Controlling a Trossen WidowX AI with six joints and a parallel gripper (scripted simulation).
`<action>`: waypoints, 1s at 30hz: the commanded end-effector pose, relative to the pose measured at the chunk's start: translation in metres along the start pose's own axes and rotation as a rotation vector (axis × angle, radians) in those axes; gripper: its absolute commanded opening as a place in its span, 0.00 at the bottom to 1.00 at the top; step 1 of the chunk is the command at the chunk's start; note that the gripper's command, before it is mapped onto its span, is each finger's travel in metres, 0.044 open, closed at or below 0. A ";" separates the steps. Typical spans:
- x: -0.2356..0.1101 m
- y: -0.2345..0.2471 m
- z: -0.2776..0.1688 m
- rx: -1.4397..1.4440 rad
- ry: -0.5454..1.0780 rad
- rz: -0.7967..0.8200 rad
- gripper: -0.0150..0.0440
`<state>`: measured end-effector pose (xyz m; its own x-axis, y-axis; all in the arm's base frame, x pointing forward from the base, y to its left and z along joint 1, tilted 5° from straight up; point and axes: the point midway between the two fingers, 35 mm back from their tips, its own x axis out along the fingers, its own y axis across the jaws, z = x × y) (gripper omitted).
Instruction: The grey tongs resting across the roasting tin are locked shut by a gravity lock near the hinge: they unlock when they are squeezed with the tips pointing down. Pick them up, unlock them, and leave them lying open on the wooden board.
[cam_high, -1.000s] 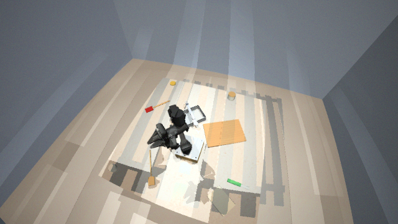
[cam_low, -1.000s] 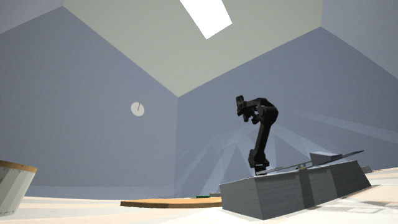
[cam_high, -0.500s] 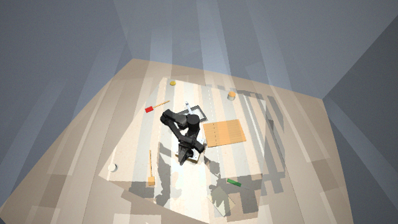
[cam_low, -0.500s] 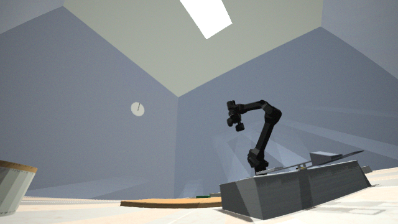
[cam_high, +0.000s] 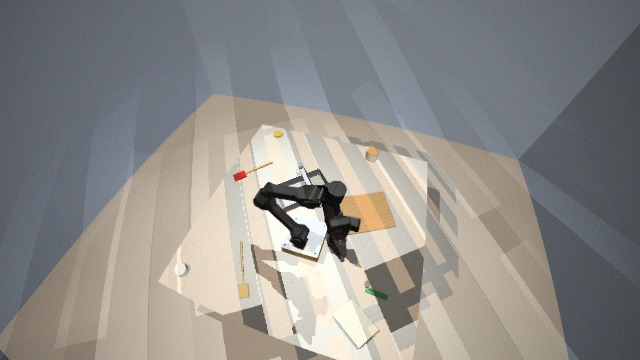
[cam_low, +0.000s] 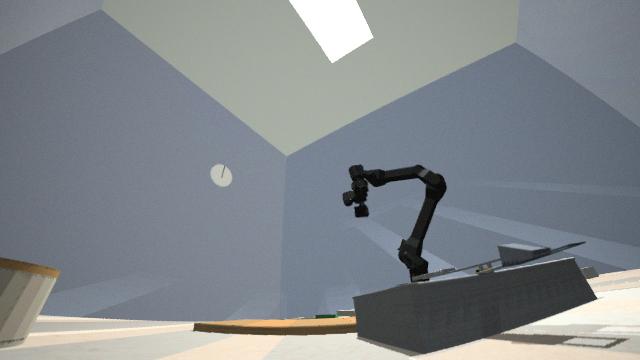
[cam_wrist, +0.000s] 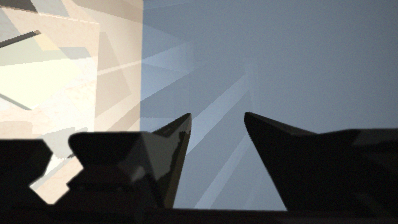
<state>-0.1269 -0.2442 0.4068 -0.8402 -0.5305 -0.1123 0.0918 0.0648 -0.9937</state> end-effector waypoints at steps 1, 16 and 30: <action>-0.014 0.019 0.050 0.003 -0.171 0.048 0.69; -0.162 0.104 0.200 -0.116 -0.824 0.262 0.69; -0.372 0.205 0.205 -0.366 -1.311 0.475 0.69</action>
<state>0.2859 -0.2369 0.2549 0.2606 -0.8150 -0.5175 -0.0406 0.5263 -0.8493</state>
